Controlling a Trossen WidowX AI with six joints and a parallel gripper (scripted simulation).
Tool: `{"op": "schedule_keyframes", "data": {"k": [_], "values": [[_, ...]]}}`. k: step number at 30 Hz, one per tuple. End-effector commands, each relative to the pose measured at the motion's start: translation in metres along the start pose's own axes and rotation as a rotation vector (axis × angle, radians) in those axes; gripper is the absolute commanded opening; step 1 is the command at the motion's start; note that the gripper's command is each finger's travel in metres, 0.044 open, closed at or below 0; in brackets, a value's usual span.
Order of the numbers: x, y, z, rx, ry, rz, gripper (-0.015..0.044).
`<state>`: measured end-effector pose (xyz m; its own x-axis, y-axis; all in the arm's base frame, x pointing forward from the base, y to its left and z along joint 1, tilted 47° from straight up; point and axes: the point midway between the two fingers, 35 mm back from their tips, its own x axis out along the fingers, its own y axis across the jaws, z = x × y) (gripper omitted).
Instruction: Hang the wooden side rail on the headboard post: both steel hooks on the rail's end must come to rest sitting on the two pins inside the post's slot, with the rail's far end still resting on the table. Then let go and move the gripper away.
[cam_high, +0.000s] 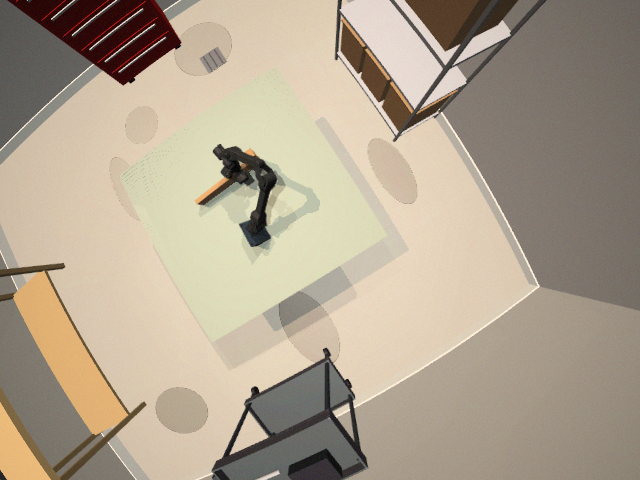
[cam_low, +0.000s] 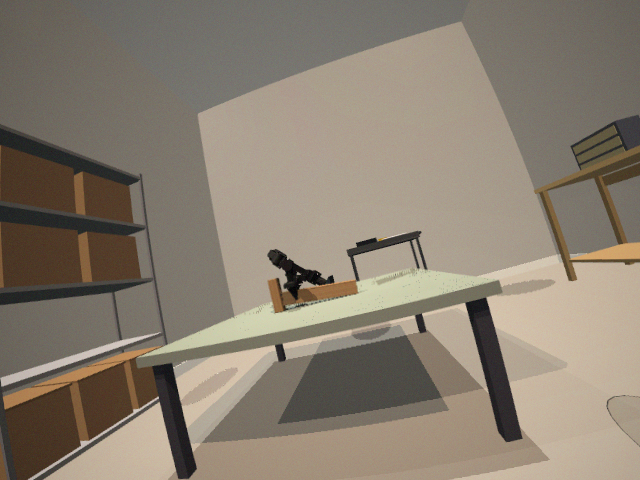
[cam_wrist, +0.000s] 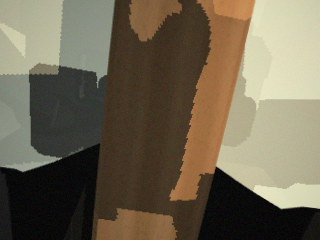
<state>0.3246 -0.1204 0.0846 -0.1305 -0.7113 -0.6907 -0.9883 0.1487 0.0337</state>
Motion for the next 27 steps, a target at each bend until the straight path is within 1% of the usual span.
{"op": "schedule_keyframes", "data": {"k": [1, 27], "values": [[0.0003, -0.0007, -0.0012, 0.001, 0.008, -0.006, 0.0000], [0.0046, -0.0008, -0.0013, 0.001, 0.008, -0.006, 0.0000]]}}
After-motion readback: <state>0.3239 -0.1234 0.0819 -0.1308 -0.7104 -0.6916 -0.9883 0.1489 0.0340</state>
